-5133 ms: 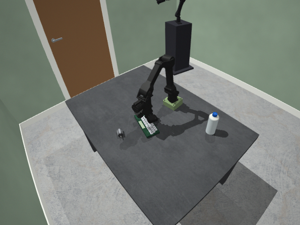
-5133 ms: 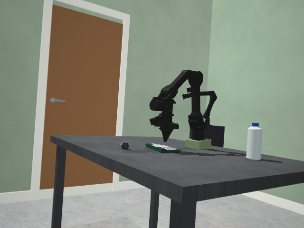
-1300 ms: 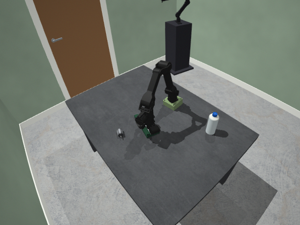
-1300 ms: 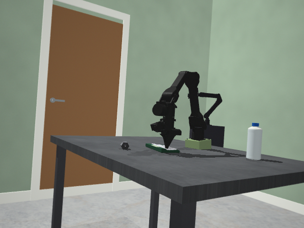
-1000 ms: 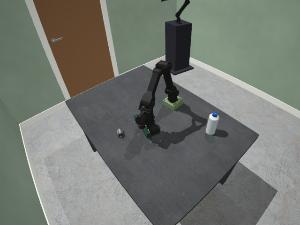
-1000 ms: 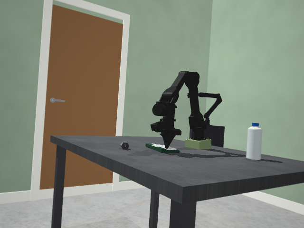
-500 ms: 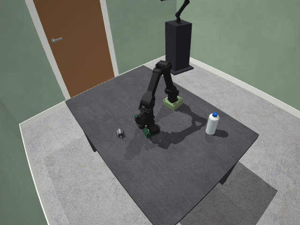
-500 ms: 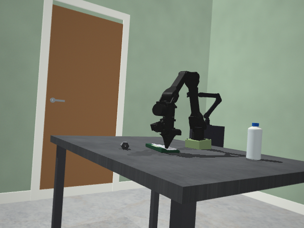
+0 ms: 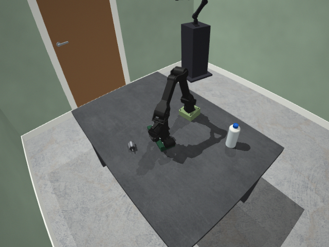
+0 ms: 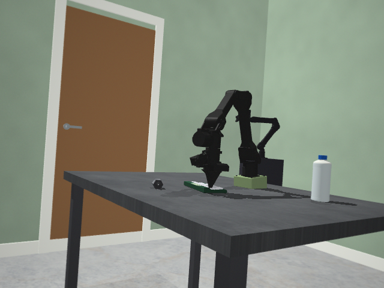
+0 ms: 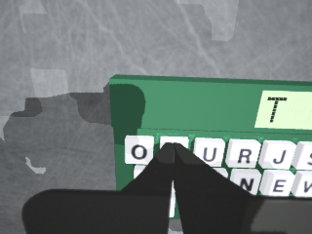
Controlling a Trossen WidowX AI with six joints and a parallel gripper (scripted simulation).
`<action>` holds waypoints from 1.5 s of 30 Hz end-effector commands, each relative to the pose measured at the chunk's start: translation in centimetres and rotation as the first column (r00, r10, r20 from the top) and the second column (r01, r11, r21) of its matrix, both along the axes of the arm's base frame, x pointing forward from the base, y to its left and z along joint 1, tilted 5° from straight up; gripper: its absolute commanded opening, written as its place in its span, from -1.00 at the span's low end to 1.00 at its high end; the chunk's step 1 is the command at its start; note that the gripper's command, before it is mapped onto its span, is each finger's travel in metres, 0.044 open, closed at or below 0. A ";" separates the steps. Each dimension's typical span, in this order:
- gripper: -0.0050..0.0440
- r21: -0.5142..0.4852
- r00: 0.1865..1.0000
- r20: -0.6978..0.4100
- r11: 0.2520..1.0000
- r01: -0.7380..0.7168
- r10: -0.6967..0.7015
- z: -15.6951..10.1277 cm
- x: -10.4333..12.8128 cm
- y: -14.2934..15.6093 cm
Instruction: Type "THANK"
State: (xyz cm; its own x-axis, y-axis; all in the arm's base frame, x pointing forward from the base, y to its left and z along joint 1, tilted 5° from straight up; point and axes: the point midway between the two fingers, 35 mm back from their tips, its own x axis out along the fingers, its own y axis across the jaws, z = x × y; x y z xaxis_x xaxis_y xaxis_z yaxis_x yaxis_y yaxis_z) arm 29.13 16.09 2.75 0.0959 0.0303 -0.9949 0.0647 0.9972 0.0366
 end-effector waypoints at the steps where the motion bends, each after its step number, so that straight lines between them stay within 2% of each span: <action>1: -1.00 -0.002 1.000 -0.001 1.000 -0.002 0.002 -0.2 0.0 -0.1; 12: -1.00 -0.002 1.000 0.001 1.000 -0.002 0.002 -0.1 0.1 -0.1; 15: -1.00 0.011 1.000 0.025 1.000 -0.002 0.002 1.0 0.6 0.2; 18: -1.00 0.018 0.999 0.036 1.000 -0.001 0.001 3.9 0.3 0.2; 20: -1.00 0.018 0.999 0.036 1.000 -0.001 0.001 4.8 0.2 0.2; 25: -1.00 0.018 0.999 0.036 1.000 -0.001 0.001 4.8 0.2 0.2; 31: -1.00 0.007 1.000 0.017 1.000 0.001 -0.001 4.0 -2.3 1.5; 34: -1.00 0.009 1.000 0.021 1.000 0.001 -0.001 3.9 -2.2 1.6; 38: -1.00 -0.004 1.000 -0.001 1.000 0.004 -0.004 1.8 -2.1 1.5; 45: -1.00 -0.004 1.000 -0.001 1.000 0.000 0.000 1.6 -2.1 1.5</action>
State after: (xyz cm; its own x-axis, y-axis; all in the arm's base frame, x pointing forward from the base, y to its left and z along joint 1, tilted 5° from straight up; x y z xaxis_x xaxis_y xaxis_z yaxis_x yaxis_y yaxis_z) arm 26.95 17.52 4.59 0.0900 0.0277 -0.9956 0.0640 0.9974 0.0336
